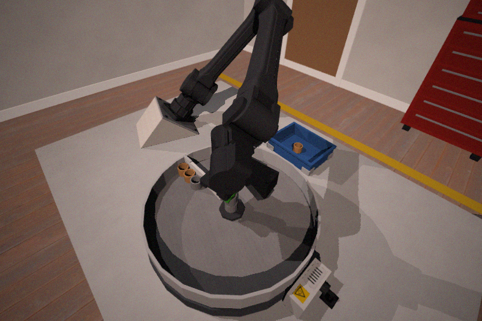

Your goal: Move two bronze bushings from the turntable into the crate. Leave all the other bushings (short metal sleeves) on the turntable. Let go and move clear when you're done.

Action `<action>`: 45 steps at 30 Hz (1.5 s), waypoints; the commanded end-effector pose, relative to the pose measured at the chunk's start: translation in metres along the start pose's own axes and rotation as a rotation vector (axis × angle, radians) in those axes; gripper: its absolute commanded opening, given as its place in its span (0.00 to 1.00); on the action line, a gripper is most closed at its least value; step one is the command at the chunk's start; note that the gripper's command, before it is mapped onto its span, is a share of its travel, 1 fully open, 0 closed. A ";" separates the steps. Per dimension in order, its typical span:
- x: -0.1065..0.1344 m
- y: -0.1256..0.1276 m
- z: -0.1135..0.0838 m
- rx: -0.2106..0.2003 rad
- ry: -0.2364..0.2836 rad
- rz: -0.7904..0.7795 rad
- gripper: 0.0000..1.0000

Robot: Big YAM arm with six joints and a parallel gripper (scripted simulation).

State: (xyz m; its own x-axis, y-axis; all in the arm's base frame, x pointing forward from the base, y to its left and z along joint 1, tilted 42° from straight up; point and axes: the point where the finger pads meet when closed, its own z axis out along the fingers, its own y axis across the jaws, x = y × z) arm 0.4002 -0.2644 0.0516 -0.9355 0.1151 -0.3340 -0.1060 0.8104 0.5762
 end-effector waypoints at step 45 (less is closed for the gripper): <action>-0.009 0.011 -0.009 0.012 -0.012 -0.010 0.00</action>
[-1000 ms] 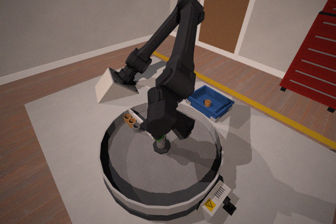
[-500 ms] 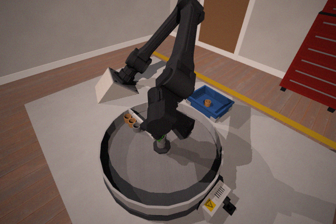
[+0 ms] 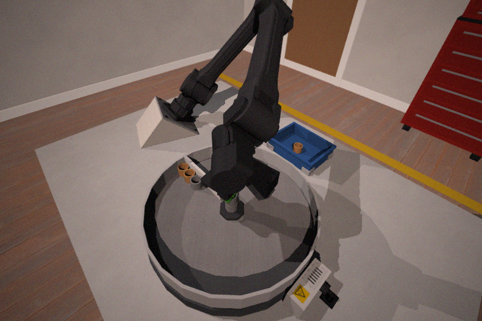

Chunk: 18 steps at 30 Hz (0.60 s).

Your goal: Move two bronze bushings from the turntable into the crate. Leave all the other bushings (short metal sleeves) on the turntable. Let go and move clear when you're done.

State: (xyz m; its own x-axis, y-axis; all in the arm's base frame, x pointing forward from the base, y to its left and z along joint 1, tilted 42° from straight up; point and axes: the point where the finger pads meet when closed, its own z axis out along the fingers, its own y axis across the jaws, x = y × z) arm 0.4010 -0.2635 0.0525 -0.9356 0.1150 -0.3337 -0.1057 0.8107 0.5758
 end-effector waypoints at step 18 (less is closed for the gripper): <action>-0.022 0.009 -0.018 0.026 -0.024 -0.028 0.00</action>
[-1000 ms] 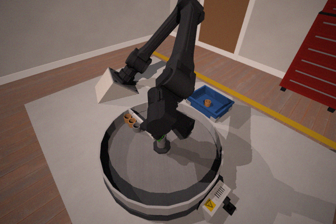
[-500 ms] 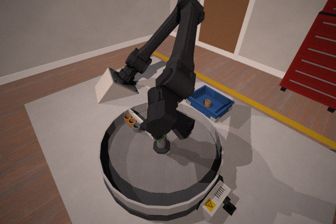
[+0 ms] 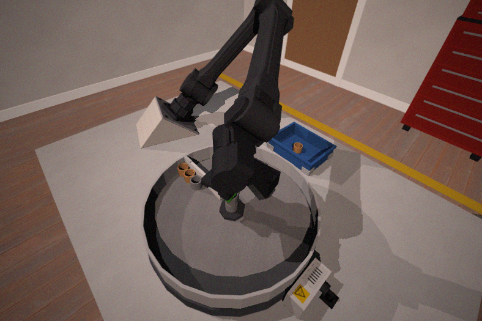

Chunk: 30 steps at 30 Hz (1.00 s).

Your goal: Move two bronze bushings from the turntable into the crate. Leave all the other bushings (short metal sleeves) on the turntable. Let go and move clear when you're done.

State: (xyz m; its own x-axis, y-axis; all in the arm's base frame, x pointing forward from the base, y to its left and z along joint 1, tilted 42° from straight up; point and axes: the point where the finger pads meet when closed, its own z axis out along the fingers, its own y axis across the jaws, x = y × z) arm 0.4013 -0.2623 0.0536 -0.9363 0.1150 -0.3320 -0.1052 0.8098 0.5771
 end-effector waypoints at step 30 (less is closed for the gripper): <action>-0.022 0.005 -0.021 0.034 -0.031 -0.028 0.00</action>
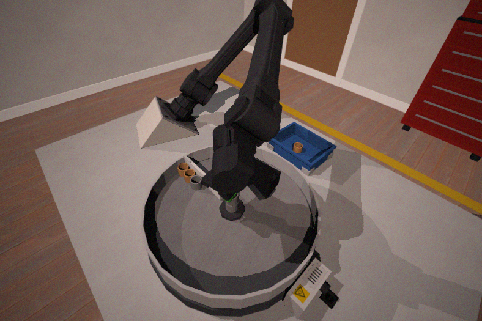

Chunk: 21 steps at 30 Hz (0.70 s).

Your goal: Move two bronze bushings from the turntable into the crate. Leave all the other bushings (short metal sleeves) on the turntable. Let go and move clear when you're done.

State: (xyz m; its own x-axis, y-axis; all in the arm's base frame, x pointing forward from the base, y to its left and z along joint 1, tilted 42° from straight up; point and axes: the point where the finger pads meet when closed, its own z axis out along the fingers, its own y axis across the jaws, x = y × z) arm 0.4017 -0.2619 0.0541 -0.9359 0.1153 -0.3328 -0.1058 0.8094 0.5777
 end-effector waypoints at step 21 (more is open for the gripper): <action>-0.027 0.005 -0.023 0.037 -0.031 -0.035 0.00</action>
State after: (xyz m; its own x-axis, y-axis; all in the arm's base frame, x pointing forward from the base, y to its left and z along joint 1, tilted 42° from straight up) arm 0.4011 -0.2612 0.0544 -0.9371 0.1170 -0.3289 -0.1031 0.8074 0.5810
